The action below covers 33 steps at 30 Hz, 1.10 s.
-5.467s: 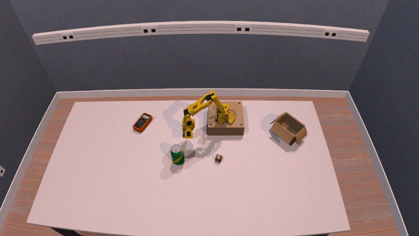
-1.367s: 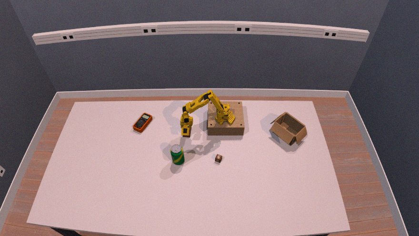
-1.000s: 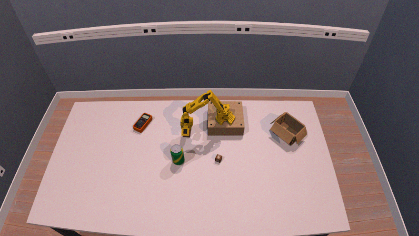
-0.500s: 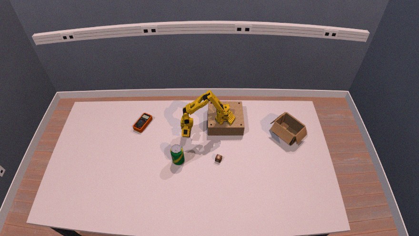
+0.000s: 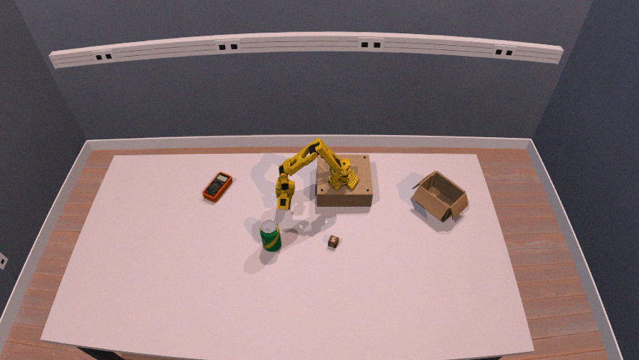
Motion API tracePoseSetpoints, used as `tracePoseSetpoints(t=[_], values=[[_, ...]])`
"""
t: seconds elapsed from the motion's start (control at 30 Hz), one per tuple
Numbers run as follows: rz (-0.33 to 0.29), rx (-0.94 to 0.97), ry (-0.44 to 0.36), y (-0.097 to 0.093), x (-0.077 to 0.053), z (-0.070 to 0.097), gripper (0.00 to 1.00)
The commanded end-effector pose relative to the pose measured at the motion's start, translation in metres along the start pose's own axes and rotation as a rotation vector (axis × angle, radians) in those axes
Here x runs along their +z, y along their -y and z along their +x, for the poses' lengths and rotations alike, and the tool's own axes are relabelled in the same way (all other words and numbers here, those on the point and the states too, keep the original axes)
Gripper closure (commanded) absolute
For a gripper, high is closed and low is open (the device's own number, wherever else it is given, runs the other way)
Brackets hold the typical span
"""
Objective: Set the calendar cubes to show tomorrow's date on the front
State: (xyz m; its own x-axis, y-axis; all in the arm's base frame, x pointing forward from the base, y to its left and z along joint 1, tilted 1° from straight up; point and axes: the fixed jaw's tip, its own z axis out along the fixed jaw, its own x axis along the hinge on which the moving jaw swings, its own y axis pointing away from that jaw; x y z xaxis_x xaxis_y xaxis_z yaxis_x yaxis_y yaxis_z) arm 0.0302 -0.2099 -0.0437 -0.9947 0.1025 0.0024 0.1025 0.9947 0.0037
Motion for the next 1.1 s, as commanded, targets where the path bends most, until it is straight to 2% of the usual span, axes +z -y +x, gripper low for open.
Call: tracePoseSetpoints(t=[0.0, 0.7, 1.07], values=[[-0.015, 0.001, -0.002, -0.0033, 0.0038, 0.0025, 1.0], [-0.015, 0.001, -0.002, -0.0034, 0.0098, 0.0025, 1.0], [-0.015, 0.001, -0.002, -0.0034, 0.0098, 0.0025, 0.83]])
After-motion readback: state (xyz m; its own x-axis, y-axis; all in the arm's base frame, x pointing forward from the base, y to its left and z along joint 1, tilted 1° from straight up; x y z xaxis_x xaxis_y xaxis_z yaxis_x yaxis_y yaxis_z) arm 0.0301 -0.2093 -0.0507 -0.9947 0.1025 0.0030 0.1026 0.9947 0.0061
